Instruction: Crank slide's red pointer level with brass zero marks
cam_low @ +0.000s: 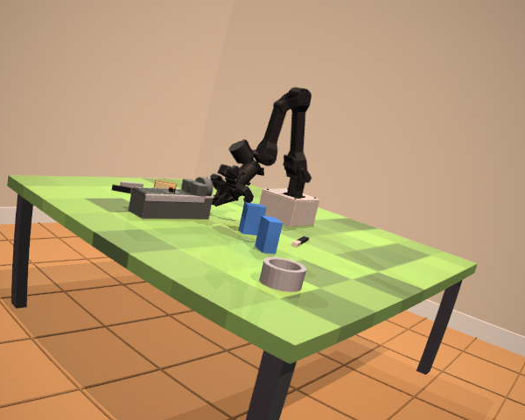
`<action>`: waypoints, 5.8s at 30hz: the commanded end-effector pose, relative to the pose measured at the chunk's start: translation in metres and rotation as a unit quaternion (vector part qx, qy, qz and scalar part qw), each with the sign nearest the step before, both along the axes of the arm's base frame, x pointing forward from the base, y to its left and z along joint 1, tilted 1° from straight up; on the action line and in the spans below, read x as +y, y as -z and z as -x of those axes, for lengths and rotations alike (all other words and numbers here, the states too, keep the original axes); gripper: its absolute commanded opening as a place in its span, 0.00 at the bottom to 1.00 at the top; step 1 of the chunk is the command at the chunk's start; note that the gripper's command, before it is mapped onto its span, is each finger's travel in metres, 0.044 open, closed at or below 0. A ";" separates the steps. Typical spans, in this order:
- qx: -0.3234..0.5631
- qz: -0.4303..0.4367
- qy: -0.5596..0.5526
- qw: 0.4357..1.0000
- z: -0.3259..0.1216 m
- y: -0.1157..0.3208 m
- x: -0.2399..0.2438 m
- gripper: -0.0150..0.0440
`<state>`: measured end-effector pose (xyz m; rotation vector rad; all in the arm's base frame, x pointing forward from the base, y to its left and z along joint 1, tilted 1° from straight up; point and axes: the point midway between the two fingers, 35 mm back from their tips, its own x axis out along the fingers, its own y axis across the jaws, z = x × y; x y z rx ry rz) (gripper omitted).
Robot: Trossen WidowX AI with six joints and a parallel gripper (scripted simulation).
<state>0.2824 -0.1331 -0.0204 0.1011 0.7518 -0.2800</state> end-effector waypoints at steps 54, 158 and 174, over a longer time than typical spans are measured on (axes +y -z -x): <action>-0.005 -0.004 -0.005 1.000 0.000 -0.039 0.006 0.83; 0.025 0.040 0.017 0.999 -0.103 -0.166 -0.057 1.00; 0.004 0.011 0.002 1.000 -0.029 -0.166 -0.013 1.00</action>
